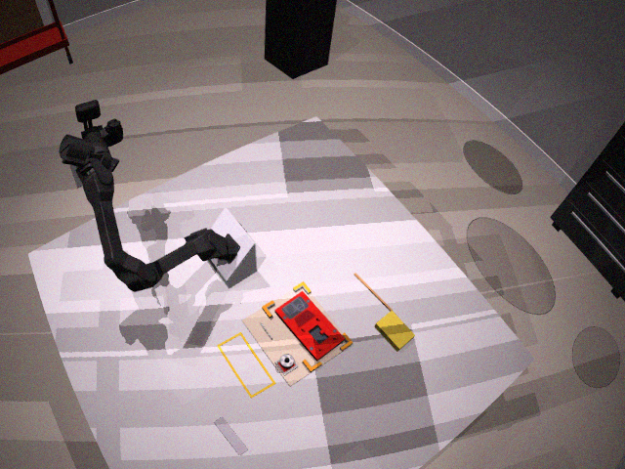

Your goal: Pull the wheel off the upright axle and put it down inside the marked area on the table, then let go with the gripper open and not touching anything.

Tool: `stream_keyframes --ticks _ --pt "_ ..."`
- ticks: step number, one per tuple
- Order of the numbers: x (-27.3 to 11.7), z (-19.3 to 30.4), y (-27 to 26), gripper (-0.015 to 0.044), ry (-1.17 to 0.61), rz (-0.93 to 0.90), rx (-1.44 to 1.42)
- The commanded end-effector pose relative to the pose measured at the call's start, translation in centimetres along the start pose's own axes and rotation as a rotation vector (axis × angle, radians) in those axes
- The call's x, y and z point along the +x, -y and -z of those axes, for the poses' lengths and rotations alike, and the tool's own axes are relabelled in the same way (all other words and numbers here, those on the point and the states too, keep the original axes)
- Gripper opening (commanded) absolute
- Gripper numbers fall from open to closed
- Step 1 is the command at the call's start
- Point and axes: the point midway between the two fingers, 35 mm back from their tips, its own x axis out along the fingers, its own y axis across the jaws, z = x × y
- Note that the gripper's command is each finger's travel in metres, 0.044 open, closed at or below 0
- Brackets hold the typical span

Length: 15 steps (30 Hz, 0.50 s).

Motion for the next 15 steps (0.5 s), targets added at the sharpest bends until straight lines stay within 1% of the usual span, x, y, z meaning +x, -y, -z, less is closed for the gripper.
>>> stream_keyframes --ticks 1,4,10,15 --pt "0.0 -0.1 -0.1 0.0374 0.002 -0.002 -0.001" --pt "-0.2 -1.2 -1.0 0.03 0.038 -0.028 -0.018" --pt "-1.6 -6.5 -4.9 0.03 0.206 -0.133 -0.089" --pt "-4.0 -11.5 -7.9 0.03 0.386 -0.215 -0.122"
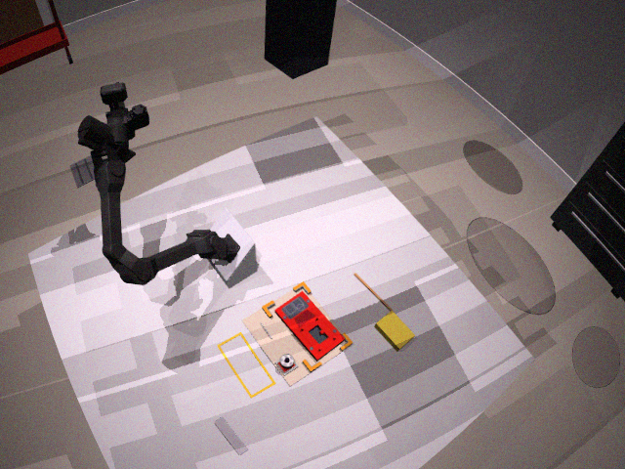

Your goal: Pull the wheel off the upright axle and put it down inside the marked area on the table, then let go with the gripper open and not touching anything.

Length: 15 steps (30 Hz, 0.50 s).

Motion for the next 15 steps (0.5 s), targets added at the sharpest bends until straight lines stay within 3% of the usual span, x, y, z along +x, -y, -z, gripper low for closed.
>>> stream_keyframes --ticks 1,15 --pt "-0.5 -4.1 -1.9 0.03 0.128 -0.052 -0.03" --pt "-6.5 -20.6 -7.0 0.03 0.653 -0.118 -0.143"
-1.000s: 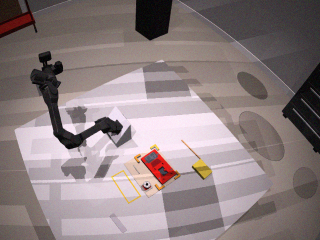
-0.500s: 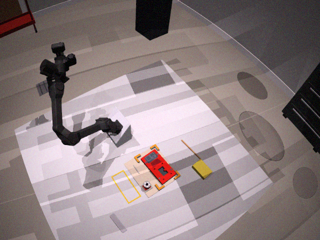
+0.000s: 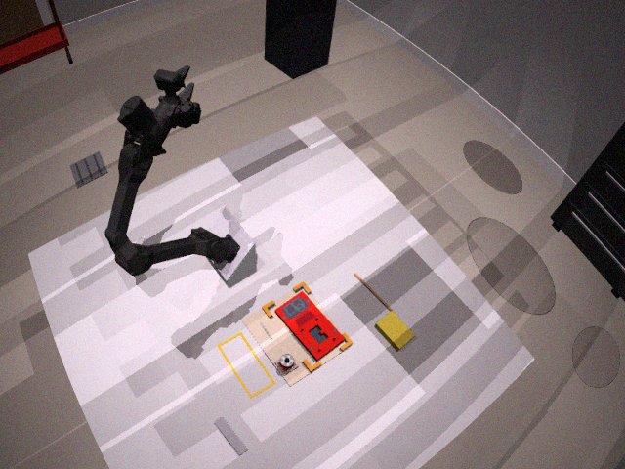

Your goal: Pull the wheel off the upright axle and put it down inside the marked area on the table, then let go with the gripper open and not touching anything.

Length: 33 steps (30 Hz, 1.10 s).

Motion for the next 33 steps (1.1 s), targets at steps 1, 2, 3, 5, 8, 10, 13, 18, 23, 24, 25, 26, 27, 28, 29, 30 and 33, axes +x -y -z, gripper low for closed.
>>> stream_keyframes --ticks 1,2,3,5,8,10,13,18,23,24,25,26,27,28,29,30,33 --pt "0.0 -4.4 -0.4 0.03 0.117 0.0 -0.012" --pt "-0.2 -5.4 -0.6 0.03 0.138 -0.005 0.004" --pt "-0.4 -6.4 -0.8 0.03 0.158 -0.01 0.02" --pt "-0.7 -8.4 -0.9 0.03 0.209 -0.009 0.031" --pt "-1.0 -11.1 -0.8 0.03 0.285 0.005 0.022" --pt "-1.2 -12.8 -0.7 0.03 0.334 0.018 0.016" --pt "-2.0 -16.6 -0.3 0.03 0.44 0.052 0.004" --pt "-4.1 -23.1 0.9 0.03 0.621 0.135 -0.011" --pt "-7.3 -29.1 2.8 0.03 0.783 0.243 -0.016" --pt "-8.1 -30.2 3.2 0.03 0.813 0.268 -0.016" --pt "-8.9 -31.3 3.7 0.03 0.841 0.293 -0.014" --pt "-9.7 -32.3 4.1 0.03 0.869 0.32 -0.013" --pt "-10.5 -33.3 4.7 0.03 0.896 0.347 -0.011" --pt "-11.4 -34.3 5.2 0.03 0.921 0.375 -0.008" --pt "-12.2 -35.2 5.7 0.03 0.945 0.404 -0.004" --pt "-13.1 -36.1 6.3 0.03 0.968 0.434 0.0" --pt "-15.9 -38.7 8.3 0.03 1.031 0.537 0.016"
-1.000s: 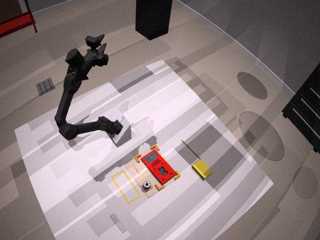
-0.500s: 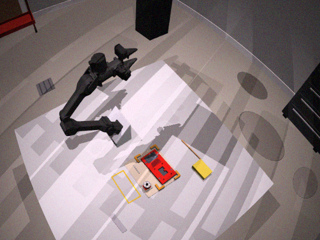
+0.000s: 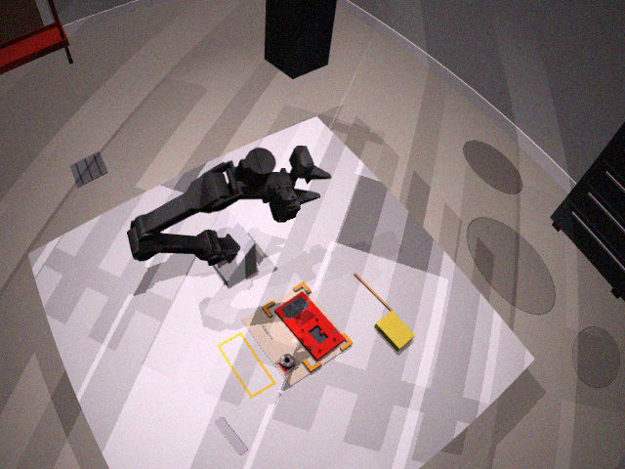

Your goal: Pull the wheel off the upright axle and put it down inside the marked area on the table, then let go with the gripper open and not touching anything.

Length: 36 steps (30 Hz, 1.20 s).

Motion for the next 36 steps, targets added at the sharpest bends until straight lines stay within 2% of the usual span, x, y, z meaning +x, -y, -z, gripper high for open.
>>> stream_keyframes --ticks 1,9,16,23,30,36 --pt "1.6 -3.7 2.7 0.03 0.074 0.116 -0.027" --pt "3.6 -11.4 10.3 0.03 0.172 0.412 -0.084" --pt "3.7 -16.7 18.2 0.03 0.17 0.692 -0.138" --pt "2.3 -20.5 26.8 0.03 0.071 0.977 -0.192" --pt "-0.4 -22.5 35.5 0.03 -0.129 1.226 -0.241" --pt "-1.1 -22.7 37.2 0.03 -0.181 1.268 -0.25"
